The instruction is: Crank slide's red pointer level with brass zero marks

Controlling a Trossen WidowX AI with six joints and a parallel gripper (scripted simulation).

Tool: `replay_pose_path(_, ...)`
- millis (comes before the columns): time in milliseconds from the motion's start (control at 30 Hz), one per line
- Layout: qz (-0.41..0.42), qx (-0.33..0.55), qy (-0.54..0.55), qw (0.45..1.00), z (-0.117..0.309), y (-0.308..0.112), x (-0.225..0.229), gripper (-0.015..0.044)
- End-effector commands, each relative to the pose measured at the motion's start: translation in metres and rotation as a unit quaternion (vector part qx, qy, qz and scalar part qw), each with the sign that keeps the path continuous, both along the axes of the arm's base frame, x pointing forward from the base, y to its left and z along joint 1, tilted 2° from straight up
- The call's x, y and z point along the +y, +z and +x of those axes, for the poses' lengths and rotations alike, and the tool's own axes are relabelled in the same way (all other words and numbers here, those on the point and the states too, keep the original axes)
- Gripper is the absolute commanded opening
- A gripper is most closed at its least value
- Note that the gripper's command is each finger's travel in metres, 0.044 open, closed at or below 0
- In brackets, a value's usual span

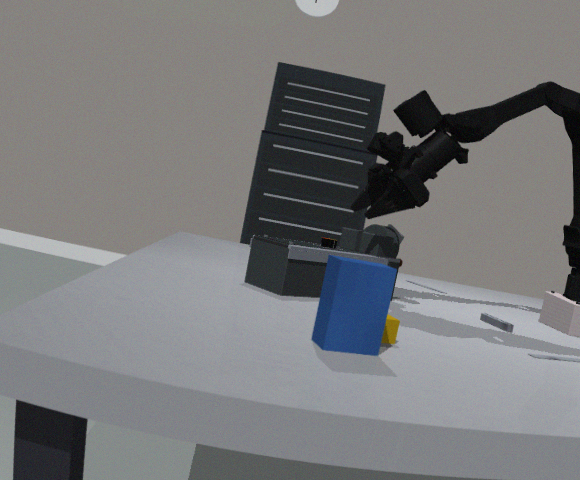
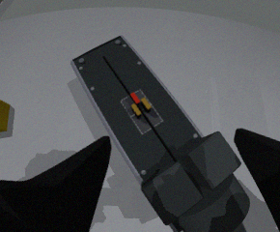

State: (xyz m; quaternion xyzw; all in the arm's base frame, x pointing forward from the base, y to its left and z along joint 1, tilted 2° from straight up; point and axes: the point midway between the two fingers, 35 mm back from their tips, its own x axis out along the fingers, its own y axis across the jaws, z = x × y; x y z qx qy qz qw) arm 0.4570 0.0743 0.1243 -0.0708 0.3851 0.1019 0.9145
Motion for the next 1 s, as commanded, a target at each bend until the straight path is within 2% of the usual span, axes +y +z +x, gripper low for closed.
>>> replay_pose_path(0,0.002,-0.013,0.000,1.000,0.002,0.037,-0.001,0.0440)
replay_pose_path(133,0.002,-0.013,0.000,1.000,0.000,0.055,-0.002,0.0440)
replay_pose_path(567,-0.004,0.032,0.153,0.988,-0.028,0.038,-0.063,0.0440)
replay_pose_path(967,0.037,-0.014,0.272,0.961,-0.065,0.045,-0.112,0.0440)
